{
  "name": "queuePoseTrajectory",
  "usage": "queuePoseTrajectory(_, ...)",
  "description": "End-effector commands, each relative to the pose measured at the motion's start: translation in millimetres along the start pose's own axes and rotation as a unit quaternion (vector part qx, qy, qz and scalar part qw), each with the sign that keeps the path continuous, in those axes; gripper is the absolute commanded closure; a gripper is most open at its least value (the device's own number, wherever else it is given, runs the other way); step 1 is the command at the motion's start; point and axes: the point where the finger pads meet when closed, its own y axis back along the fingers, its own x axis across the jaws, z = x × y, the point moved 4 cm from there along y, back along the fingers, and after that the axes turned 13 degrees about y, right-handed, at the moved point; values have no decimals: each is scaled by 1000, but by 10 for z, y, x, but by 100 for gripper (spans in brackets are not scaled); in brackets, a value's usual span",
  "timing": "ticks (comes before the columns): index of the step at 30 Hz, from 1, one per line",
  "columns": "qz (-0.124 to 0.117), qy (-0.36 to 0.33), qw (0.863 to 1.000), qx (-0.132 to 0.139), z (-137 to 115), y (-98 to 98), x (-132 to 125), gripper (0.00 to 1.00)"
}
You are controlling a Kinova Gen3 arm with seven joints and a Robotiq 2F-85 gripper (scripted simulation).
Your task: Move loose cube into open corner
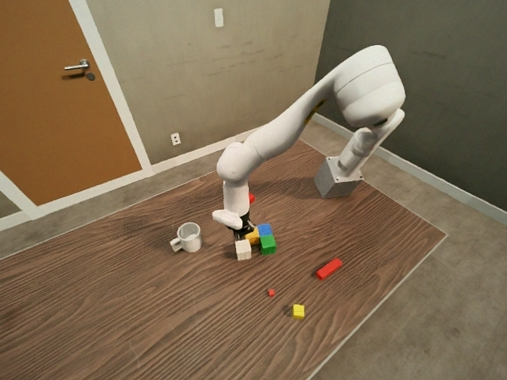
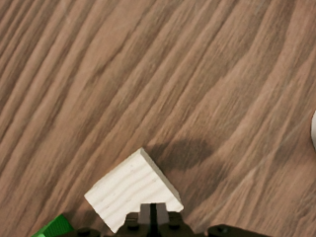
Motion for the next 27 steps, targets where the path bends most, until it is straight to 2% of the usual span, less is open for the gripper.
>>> queuePoseTrajectory(1,-2,-53,999,-1,-26,-2,13,90)
queuePoseTrajectory(6,-2,-133,991,-2,-28,-4,40,90)
queuePoseTrajectory(11,-2,-218,976,-2,-32,-6,69,90)
queuePoseTrajectory(14,-2,-235,972,-2,-33,-6,75,90)
queuePoseTrajectory(20,-2,-340,940,-2,-41,-7,110,90)
queuePoseTrajectory(27,-2,-460,888,-2,-55,-7,151,90)
